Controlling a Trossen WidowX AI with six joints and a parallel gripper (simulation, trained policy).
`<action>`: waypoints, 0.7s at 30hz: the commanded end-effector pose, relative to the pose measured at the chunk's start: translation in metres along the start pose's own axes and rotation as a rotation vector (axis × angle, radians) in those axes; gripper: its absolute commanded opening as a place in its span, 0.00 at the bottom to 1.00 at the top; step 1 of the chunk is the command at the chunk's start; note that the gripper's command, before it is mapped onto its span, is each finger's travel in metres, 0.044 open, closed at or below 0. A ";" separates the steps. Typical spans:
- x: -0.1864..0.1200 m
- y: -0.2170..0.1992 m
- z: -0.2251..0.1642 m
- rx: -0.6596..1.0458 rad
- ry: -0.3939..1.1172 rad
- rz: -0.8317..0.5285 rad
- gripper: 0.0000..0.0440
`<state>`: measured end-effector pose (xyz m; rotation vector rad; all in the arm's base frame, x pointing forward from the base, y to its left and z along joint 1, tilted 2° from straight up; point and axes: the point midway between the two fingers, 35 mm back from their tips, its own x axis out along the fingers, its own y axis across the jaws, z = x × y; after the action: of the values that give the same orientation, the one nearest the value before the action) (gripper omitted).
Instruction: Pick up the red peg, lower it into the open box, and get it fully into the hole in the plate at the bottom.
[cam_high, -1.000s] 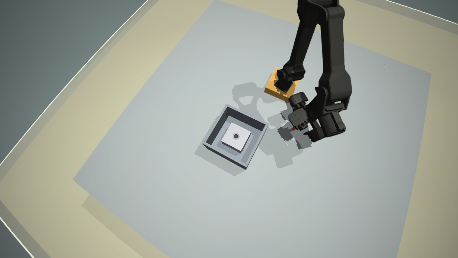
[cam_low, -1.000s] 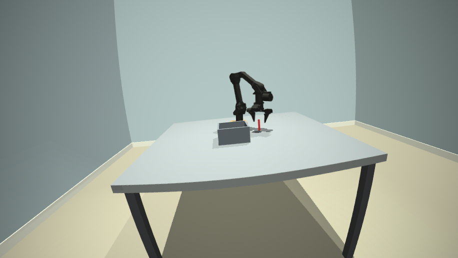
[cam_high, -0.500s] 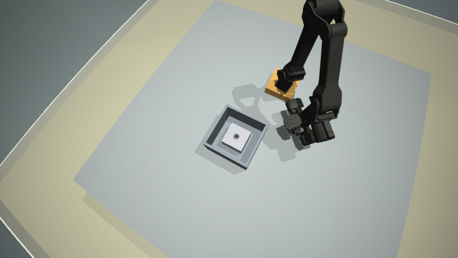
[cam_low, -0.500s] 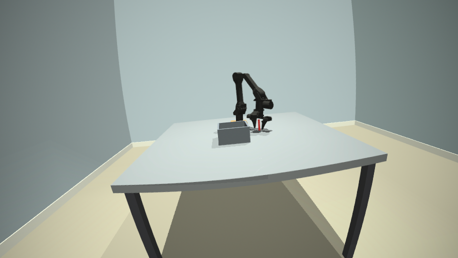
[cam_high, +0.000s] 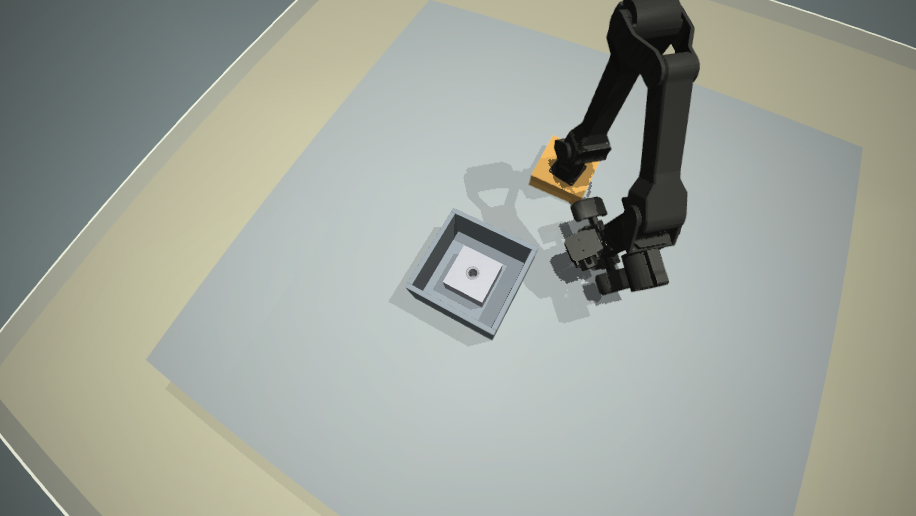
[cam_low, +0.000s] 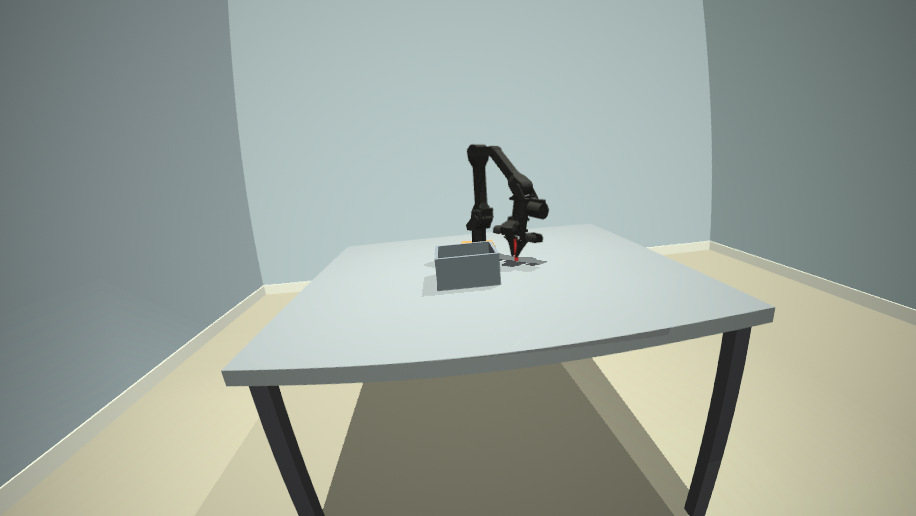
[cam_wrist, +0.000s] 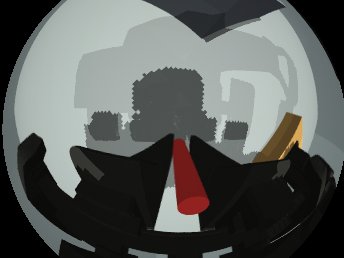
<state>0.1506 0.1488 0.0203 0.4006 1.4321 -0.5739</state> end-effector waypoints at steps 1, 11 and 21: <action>-0.013 0.003 0.006 -0.004 -0.022 0.013 0.00; -0.055 0.005 0.027 0.021 -0.081 0.046 0.00; -0.086 0.007 0.060 0.126 -0.139 0.070 0.00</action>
<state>0.1939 0.1352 0.1066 0.4827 1.2693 -0.6042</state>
